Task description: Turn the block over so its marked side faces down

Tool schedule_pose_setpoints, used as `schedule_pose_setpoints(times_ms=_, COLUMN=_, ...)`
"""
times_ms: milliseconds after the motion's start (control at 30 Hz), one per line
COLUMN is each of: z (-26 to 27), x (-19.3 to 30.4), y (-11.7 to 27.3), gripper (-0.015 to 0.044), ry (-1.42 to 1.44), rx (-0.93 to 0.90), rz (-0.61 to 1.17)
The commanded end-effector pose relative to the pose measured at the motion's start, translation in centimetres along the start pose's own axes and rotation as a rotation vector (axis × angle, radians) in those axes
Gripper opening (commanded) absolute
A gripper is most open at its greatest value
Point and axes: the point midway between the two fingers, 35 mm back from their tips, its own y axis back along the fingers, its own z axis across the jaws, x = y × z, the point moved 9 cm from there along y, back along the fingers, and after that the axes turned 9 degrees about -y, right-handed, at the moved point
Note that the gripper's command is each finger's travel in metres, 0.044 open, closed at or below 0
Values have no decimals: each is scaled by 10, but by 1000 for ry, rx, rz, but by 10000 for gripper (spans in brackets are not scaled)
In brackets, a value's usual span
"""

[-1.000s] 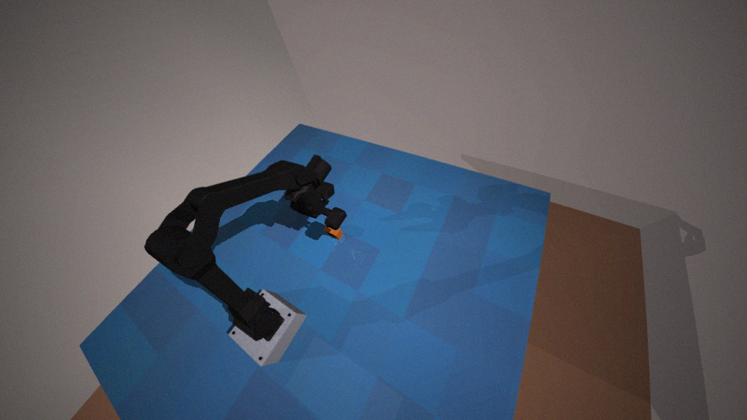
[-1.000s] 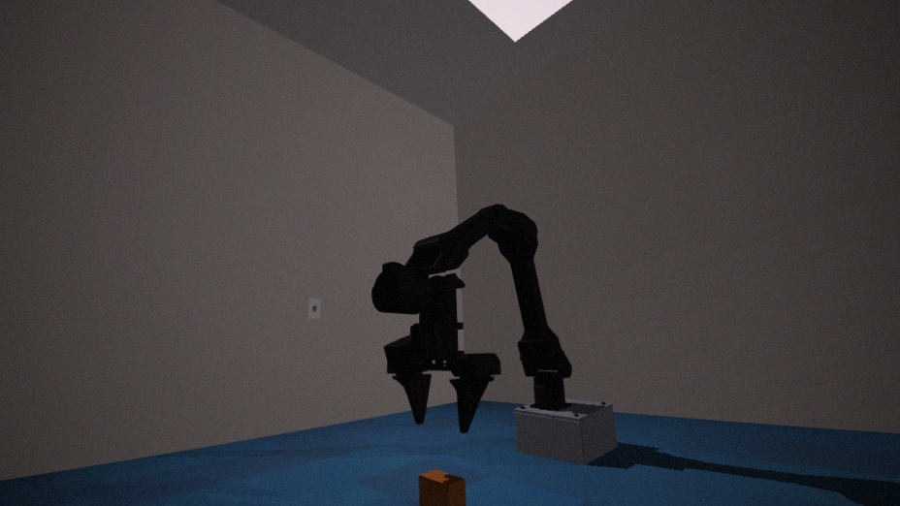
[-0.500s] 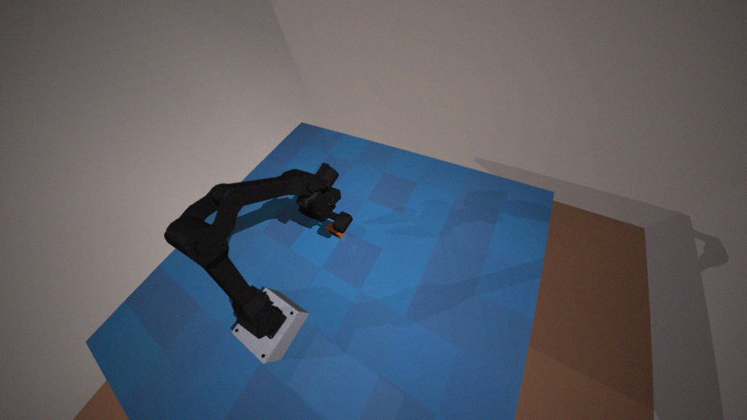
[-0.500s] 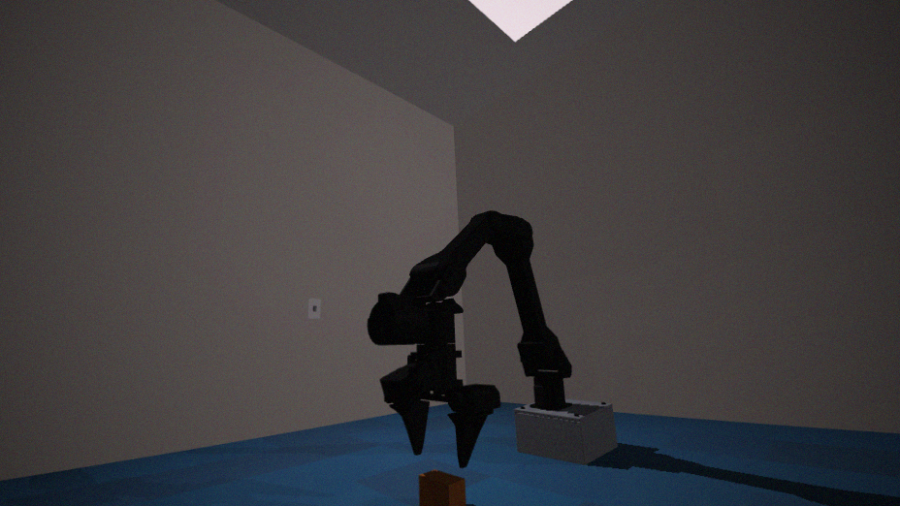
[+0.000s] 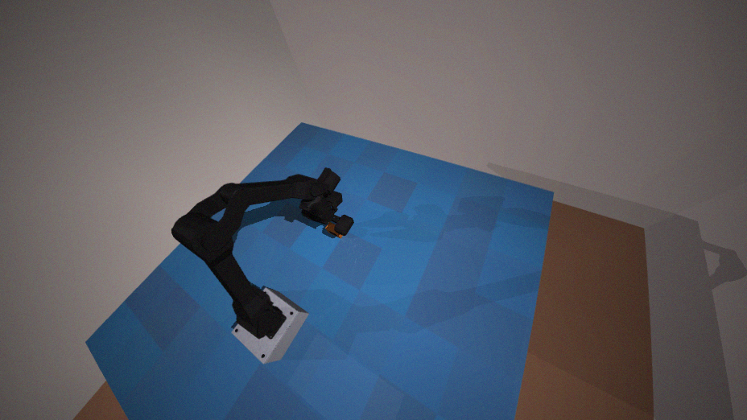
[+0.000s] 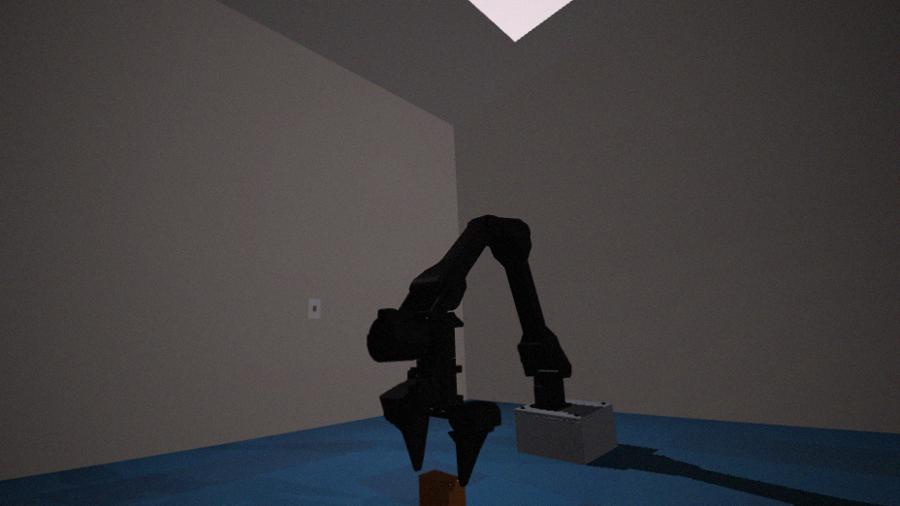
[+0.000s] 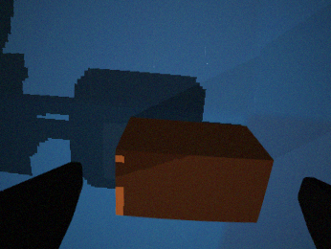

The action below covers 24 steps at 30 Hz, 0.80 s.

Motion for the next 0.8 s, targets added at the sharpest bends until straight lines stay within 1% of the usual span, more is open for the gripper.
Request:
schedule_pose_setpoints(times_ms=0, z=0, x=2, y=-9, gripper=440, ry=0, rx=-2, rz=6)
schedule_pose_setpoints(times_ms=200, z=0, x=2, y=-17, gripper=440, ry=0, rx=-2, rz=6)
schedule_pose_setpoints(times_ms=400, z=0, x=2, y=-17, gripper=282, ry=0, rx=-2, rz=6)
schedule_pose_setpoints(times_ms=767, z=0, x=2, y=-17, gripper=209, ry=0, rx=-2, rz=6)
